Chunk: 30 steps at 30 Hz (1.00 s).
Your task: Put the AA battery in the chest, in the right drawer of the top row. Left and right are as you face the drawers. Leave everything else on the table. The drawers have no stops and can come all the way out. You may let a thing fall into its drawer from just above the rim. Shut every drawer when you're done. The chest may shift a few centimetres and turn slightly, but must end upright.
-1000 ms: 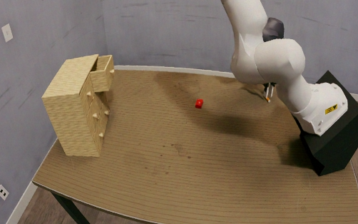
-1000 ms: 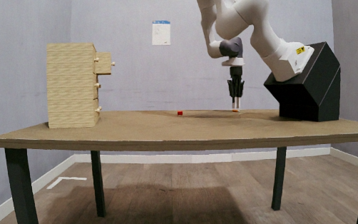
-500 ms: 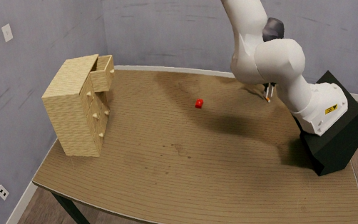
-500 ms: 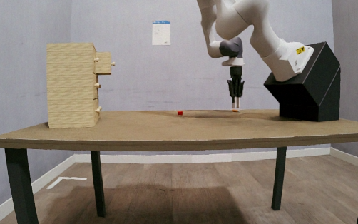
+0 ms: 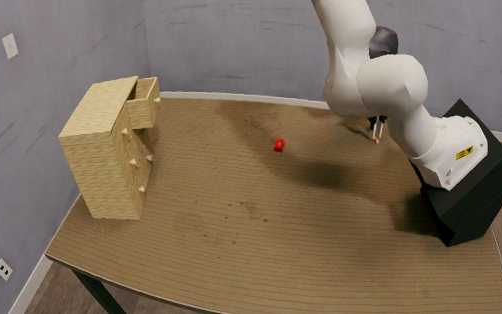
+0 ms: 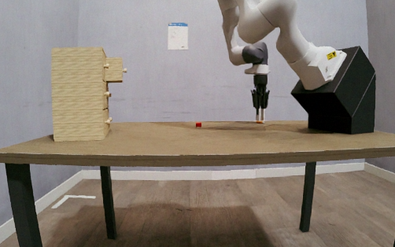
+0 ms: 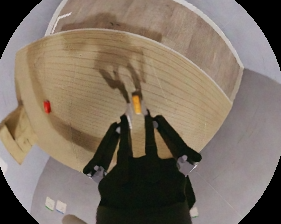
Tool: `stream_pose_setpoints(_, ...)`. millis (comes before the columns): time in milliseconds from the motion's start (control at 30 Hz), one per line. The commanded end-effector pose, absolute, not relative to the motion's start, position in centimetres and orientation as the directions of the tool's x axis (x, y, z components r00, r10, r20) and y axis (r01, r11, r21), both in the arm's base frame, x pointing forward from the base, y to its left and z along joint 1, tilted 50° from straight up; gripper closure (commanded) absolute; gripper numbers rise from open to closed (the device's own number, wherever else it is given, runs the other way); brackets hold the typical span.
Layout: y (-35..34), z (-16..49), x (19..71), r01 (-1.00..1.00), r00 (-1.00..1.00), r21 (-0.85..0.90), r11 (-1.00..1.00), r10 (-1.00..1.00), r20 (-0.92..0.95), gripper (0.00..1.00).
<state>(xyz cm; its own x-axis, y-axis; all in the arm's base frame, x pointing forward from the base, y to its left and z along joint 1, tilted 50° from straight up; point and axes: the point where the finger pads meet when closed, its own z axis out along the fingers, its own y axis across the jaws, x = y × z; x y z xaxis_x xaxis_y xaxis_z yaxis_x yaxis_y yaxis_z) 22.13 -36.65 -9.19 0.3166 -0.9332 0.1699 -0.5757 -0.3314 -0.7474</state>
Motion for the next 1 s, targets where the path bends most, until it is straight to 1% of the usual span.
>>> stream_pose_setpoints(0,-36.69,-9.77,22.47,-0.578,0.321,-0.742,-0.340,-0.931,0.176,0.74)
stream_pose_setpoints(967,-36.57,-10.30,23.09,-0.578,0.321,-0.742,-0.340,-0.931,0.176,0.74)
